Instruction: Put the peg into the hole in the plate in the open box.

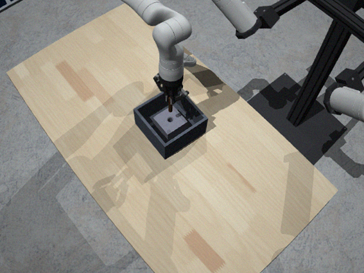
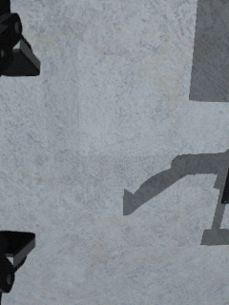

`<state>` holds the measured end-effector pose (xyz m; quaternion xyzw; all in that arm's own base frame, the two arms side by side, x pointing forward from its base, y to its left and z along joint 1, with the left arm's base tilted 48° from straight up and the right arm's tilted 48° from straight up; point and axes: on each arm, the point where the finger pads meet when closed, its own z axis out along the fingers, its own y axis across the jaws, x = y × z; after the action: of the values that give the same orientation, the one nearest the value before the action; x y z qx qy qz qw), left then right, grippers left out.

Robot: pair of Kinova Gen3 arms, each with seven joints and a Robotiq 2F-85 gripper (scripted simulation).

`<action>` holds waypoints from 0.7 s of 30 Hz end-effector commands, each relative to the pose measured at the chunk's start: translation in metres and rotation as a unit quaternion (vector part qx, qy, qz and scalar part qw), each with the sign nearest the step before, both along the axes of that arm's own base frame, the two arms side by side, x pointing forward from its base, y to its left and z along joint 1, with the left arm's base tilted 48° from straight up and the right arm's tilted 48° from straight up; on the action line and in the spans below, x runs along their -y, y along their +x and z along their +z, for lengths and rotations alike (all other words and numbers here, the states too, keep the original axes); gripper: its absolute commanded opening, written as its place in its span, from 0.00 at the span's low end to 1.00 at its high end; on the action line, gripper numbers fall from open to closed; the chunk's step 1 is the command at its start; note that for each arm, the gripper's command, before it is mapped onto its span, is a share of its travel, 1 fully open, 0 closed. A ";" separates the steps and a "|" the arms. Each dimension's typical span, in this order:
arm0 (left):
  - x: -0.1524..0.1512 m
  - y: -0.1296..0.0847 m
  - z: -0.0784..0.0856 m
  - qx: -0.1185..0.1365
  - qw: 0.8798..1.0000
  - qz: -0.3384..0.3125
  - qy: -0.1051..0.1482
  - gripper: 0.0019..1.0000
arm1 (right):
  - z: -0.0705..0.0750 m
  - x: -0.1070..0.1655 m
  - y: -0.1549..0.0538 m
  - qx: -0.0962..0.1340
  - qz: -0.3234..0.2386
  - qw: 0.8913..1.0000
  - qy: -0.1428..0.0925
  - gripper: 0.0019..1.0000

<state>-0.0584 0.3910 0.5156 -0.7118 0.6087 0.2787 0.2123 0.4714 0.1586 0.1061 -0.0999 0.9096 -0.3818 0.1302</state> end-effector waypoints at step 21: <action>0.000 0.000 0.000 0.000 1.000 0.000 0.000 1.00 | -0.026 0.025 0.012 0.001 0.001 1.000 0.001 0.10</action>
<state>-0.0584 0.3910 0.5156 -0.7118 0.6087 0.2787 0.2123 0.4817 0.1361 0.0835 -0.0998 0.9096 -0.3818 0.1300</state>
